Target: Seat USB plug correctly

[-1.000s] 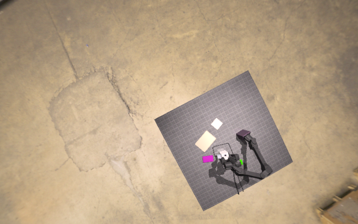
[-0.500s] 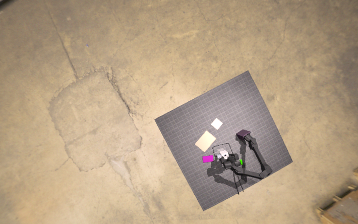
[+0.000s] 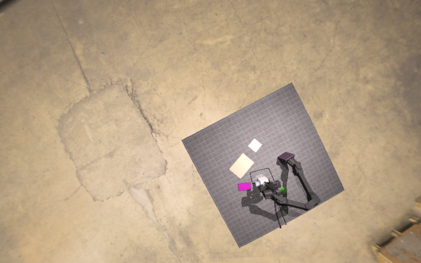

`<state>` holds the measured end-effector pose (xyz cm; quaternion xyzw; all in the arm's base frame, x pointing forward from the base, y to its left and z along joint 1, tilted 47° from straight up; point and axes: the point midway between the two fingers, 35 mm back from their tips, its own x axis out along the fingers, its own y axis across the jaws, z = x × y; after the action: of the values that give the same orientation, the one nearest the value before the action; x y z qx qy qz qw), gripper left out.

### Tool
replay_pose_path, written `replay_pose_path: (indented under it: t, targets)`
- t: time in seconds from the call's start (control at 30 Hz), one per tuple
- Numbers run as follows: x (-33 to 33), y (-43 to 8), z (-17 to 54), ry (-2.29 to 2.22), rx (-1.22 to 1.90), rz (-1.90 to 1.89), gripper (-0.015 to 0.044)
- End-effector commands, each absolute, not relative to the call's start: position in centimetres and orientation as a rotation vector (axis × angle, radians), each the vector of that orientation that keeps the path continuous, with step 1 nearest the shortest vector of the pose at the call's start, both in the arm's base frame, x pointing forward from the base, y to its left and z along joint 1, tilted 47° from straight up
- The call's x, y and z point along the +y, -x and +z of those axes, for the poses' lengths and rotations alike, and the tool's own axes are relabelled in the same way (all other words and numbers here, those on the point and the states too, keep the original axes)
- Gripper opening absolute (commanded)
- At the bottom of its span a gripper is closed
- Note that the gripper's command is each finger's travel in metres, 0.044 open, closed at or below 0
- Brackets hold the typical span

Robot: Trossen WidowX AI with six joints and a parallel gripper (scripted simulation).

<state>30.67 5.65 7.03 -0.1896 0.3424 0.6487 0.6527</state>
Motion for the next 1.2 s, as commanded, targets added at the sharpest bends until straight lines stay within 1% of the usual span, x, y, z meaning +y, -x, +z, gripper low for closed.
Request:
replay_pose_path:
  t: [0.0,1.17]
  targets:
    - [5.64,-30.67,7.05,0.43,0.777,1.473,0.0]
    - [4.76,-30.76,7.87,0.43,0.778,1.472,0.0]
